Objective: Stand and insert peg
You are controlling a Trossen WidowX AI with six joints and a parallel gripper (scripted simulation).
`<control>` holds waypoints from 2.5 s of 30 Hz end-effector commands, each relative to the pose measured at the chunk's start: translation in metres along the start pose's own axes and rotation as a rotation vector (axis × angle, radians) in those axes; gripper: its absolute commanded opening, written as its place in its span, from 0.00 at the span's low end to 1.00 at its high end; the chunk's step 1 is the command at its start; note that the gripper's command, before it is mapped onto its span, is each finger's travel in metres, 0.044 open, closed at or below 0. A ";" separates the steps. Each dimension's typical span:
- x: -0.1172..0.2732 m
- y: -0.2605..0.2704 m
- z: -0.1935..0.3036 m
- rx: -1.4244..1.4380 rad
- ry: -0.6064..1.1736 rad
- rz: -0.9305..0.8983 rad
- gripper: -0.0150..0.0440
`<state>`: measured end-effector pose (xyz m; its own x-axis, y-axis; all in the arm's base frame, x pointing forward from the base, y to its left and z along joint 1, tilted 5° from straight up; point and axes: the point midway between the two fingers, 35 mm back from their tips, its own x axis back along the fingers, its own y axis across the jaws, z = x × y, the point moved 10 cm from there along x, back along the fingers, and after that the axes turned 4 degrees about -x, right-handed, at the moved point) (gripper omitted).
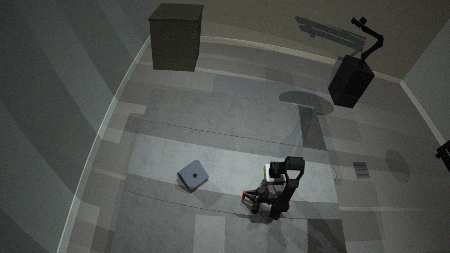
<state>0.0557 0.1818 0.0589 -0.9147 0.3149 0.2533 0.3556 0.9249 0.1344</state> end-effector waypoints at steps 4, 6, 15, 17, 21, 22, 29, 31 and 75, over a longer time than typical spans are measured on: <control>0.001 0.000 0.003 0.001 0.000 -0.002 0.34; 0.001 0.000 0.003 0.001 -0.001 -0.003 0.34; 0.003 0.001 0.004 0.004 -0.003 -0.009 0.34; 0.003 0.001 0.004 0.004 -0.003 -0.010 0.34; 0.004 0.001 0.004 0.006 -0.004 -0.013 0.34; 0.004 0.001 0.005 0.006 -0.004 -0.014 0.34; 0.005 0.002 0.005 0.008 -0.006 -0.018 0.34; 0.006 0.002 0.006 0.009 -0.006 -0.020 0.34; 0.013 0.004 0.010 0.031 -0.015 -0.044 0.34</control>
<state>0.0443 0.1915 0.0547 -0.9326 0.2756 0.2331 0.3078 0.9445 0.1149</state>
